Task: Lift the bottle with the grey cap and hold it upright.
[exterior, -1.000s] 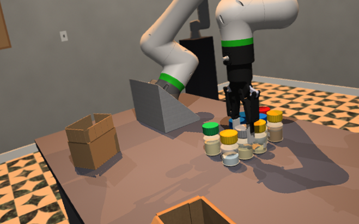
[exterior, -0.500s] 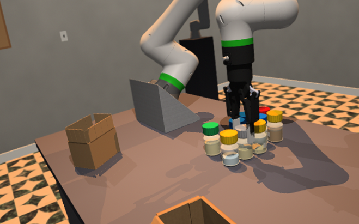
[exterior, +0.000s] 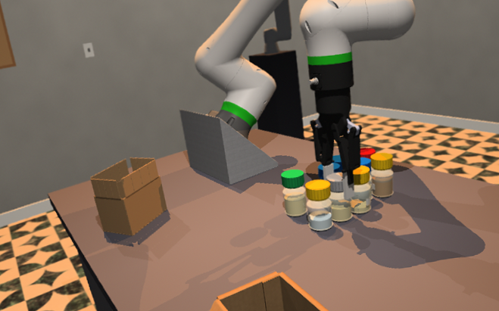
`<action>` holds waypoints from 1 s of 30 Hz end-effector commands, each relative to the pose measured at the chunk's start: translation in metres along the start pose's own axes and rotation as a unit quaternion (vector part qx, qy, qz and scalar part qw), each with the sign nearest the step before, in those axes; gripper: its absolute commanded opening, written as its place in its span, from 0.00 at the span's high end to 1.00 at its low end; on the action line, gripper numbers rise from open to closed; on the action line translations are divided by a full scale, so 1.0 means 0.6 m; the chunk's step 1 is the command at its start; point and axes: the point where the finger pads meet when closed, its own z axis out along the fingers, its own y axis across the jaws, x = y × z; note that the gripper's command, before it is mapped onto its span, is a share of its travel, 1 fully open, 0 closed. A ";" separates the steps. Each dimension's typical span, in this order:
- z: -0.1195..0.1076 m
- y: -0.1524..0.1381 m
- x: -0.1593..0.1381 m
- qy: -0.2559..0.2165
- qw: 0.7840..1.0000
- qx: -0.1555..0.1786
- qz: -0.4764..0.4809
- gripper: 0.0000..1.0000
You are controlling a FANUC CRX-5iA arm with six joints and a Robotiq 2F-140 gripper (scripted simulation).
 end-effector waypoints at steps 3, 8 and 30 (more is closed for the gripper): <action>-0.005 0.000 0.000 0.000 1.000 0.000 0.000 0.90; -0.026 0.000 0.000 0.000 1.000 0.000 0.000 0.90; -0.085 0.000 -0.001 0.000 1.000 -0.001 0.000 0.90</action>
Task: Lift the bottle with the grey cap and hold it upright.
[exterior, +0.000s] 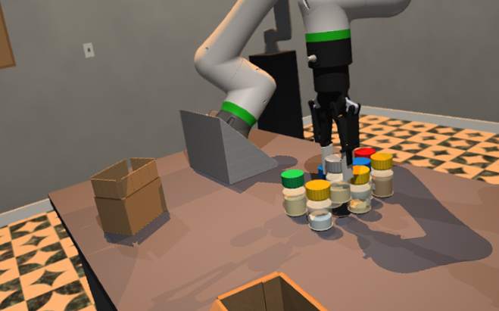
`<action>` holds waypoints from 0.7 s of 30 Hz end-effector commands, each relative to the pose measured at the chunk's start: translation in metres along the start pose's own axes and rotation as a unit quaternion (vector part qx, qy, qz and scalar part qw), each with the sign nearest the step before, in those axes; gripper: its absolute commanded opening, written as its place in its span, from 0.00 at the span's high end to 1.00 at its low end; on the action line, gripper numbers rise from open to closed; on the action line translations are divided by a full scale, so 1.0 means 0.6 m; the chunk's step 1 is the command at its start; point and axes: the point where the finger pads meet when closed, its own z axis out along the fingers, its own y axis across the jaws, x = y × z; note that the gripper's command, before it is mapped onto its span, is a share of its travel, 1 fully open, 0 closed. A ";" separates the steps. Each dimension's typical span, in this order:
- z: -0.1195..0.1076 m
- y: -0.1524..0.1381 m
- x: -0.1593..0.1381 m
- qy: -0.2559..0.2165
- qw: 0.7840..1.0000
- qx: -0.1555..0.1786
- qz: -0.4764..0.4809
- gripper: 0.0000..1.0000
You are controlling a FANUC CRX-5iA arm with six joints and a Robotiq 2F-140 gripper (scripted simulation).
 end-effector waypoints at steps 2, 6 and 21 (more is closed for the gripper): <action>-0.007 0.001 0.000 -0.001 1.000 -0.001 0.000 0.90; -0.007 0.001 0.000 -0.001 1.000 -0.001 0.000 0.90; -0.025 0.000 -0.001 0.000 1.000 -0.001 0.000 0.90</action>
